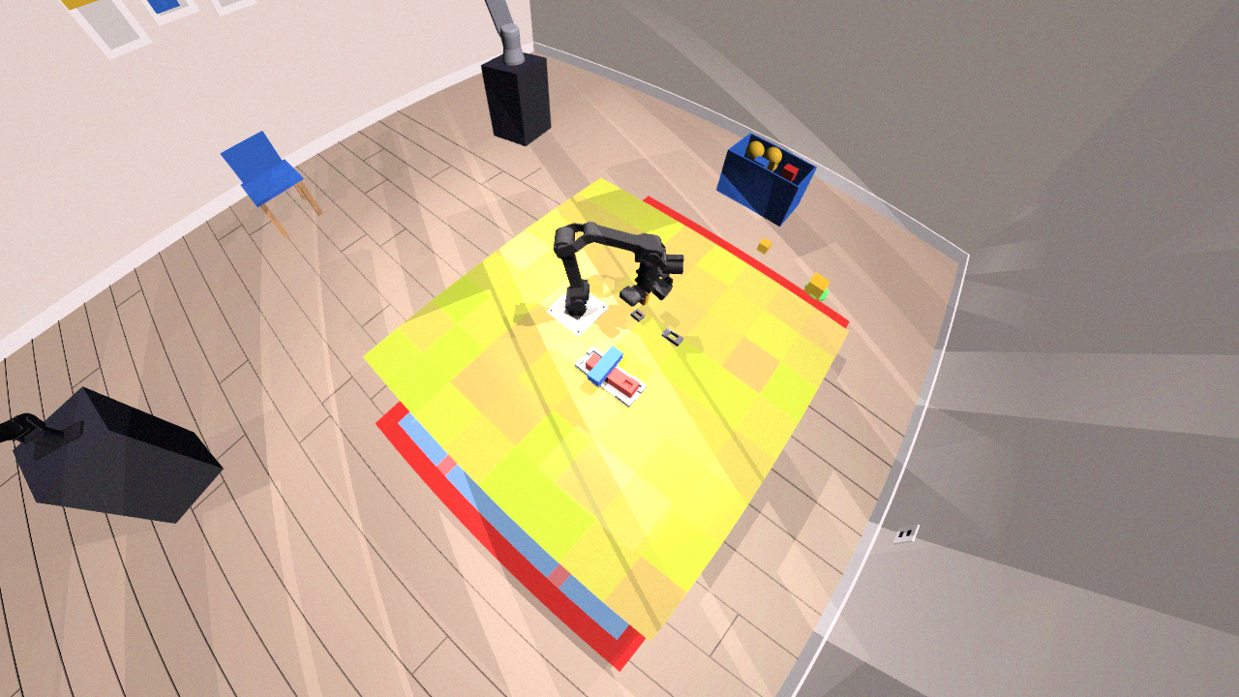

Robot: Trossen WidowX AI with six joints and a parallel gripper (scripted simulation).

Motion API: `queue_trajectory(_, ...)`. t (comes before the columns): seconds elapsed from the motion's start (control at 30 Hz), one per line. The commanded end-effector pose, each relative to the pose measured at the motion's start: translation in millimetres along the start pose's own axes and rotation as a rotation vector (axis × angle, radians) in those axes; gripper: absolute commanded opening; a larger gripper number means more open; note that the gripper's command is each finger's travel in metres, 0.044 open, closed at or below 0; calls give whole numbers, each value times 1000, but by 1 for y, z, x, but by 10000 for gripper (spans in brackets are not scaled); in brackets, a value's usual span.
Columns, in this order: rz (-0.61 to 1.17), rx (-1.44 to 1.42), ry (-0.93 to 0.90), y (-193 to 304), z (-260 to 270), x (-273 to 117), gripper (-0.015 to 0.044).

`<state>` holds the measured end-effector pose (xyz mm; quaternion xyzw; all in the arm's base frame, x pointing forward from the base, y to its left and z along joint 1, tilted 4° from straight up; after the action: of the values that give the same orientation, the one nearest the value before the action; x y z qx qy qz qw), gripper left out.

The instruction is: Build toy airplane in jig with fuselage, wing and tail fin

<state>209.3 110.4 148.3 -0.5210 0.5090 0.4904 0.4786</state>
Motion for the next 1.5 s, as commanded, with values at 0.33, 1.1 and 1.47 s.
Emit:
queue_trajectory(0.33, -11, 3, -7, 7, -3, -48, 0)
queue_trajectory(1.1, -13, -21, -8, -27, -31, -44, 0)
queue_trajectory(1.47, -15, -34, -8, -45, -52, -41, 0)
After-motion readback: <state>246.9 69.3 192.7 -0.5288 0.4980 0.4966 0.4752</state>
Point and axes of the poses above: the point midway between the two fingers, 35 mm back from their tips, its own x axis out along the fingers, its own z axis across the jaws, y = z × x, the point moved 2 cm from there along -x, back along the fingers, and after that the axes turned 15 degrees about -x, right-handed, at the moved point
